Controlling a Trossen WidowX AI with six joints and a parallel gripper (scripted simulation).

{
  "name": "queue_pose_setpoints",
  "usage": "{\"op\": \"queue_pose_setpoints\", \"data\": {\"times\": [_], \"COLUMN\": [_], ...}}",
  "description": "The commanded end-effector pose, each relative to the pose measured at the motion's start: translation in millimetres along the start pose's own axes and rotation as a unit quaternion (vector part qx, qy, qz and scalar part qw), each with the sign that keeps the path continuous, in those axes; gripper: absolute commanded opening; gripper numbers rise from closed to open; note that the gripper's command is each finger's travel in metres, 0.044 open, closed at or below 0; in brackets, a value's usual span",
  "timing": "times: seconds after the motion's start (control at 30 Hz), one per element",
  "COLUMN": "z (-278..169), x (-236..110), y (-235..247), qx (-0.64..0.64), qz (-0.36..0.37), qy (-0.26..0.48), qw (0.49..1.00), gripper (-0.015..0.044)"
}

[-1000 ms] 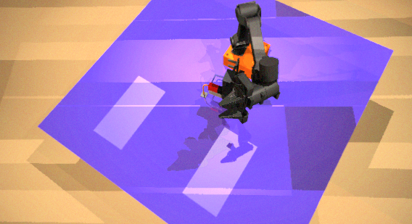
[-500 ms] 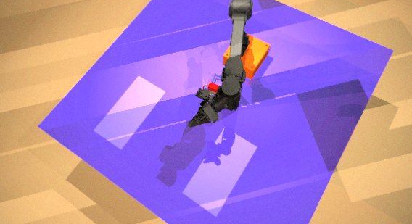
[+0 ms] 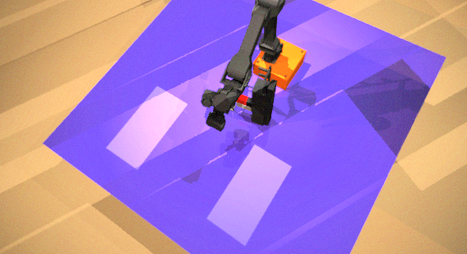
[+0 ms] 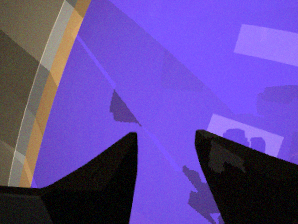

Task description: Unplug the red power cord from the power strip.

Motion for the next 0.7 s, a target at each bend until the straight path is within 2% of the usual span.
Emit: {"op": "queue_pose_setpoints", "data": {"times": [0.0, 0.2, 0.67], "z": [9.6, 13.8, 9.4], "x": [-2.4, -22.7, -25.0], "y": [-65.5, -121.6, -121.9], "qx": [0.011, 0.057, 0.060], "qz": [-0.139, -0.267, -0.272], "qy": [0.090, 0.184, 0.189], "qw": [0.986, 0.944, 0.942], "gripper": [0.0160, 0.0160, 0.0160]}}
Point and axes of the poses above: the point midway between the two fingers, 35 mm back from their tips, its own x axis out along the fingers, its own y axis across the jaws, z = x × y, the point moved 5 cm from there along -x, back along the fingers, and after that the axes turned 4 degrees about x, right-handed, at the moved point
